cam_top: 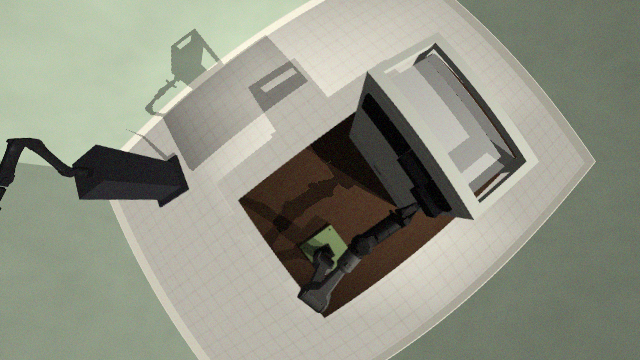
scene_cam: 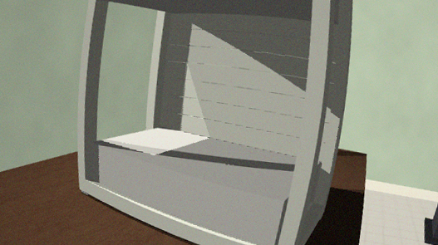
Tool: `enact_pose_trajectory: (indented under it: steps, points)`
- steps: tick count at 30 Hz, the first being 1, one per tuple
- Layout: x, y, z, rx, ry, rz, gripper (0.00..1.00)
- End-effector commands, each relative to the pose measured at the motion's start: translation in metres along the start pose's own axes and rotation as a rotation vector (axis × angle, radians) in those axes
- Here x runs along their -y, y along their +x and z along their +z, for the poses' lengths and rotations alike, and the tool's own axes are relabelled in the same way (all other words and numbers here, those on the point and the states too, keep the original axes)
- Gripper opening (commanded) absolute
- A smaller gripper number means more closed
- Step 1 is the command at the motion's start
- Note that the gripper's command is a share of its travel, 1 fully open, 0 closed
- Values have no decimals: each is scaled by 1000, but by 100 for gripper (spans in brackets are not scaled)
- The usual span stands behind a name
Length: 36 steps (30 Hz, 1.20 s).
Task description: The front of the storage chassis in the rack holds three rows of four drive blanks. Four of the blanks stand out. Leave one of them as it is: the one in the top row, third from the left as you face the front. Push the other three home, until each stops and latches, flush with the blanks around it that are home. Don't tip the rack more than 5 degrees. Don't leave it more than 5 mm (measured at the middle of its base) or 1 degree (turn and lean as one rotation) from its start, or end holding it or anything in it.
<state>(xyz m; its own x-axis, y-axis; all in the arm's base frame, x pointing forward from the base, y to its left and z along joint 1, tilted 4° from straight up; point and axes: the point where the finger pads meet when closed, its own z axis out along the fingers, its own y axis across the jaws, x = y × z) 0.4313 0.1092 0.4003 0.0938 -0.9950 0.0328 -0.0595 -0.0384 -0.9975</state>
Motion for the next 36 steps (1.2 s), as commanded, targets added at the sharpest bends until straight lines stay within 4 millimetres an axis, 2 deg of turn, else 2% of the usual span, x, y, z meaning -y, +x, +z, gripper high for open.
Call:
enact_pose_trajectory:
  steps: [1,10,21,27,36]
  points:
    - [3,0,-1,0,5,2,0]
    - [3,0,9,0,5,2,0]
    - [3,0,10,0,5,2,0]
    - [2,0,19,0,5,2,0]
    - [2,0,19,0,5,2,0]
